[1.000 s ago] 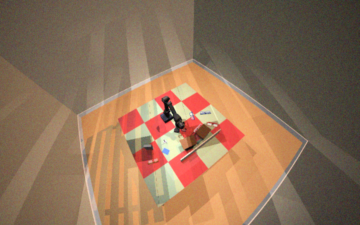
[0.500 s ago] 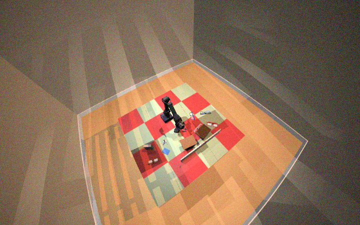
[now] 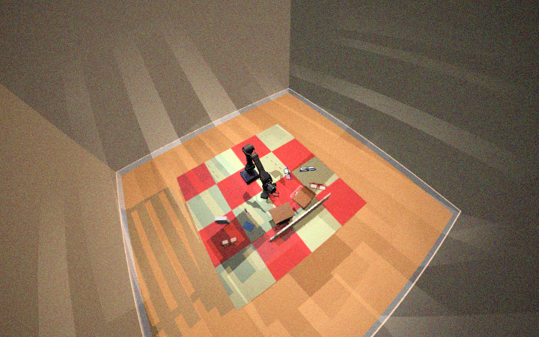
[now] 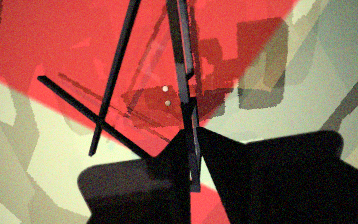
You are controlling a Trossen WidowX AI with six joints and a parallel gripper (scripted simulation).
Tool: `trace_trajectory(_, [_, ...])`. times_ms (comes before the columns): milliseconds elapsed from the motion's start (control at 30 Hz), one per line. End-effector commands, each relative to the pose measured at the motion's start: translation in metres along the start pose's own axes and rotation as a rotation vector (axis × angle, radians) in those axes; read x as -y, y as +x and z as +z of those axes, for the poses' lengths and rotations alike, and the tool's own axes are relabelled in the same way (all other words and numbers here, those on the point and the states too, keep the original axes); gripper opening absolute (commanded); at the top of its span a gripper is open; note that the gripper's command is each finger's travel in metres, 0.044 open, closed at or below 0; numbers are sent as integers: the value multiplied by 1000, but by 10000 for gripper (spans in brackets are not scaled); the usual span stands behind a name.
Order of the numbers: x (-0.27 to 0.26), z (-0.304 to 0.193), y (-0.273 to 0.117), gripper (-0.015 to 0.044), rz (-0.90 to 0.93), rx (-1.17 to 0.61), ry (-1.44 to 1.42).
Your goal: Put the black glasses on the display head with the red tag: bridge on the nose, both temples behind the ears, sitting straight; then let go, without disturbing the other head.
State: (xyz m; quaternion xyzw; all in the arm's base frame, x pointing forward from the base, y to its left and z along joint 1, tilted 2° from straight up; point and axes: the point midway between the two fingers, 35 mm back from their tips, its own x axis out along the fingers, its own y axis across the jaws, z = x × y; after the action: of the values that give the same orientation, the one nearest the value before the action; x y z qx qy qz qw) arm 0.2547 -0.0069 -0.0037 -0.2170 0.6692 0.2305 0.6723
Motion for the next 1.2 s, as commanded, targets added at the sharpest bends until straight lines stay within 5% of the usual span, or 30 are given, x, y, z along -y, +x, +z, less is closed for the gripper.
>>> trace_trajectory(0, [0, 0, 0, 20, 1, 1, 0])
trace_trajectory(333, [1, 1, -6, 0, 1, 1, 0])
trace_trajectory(900, [4, 3, -101, 0, 3, 4, 2])
trace_trajectory(1167, [13, 1, -105, 0, 2, 4, 26])
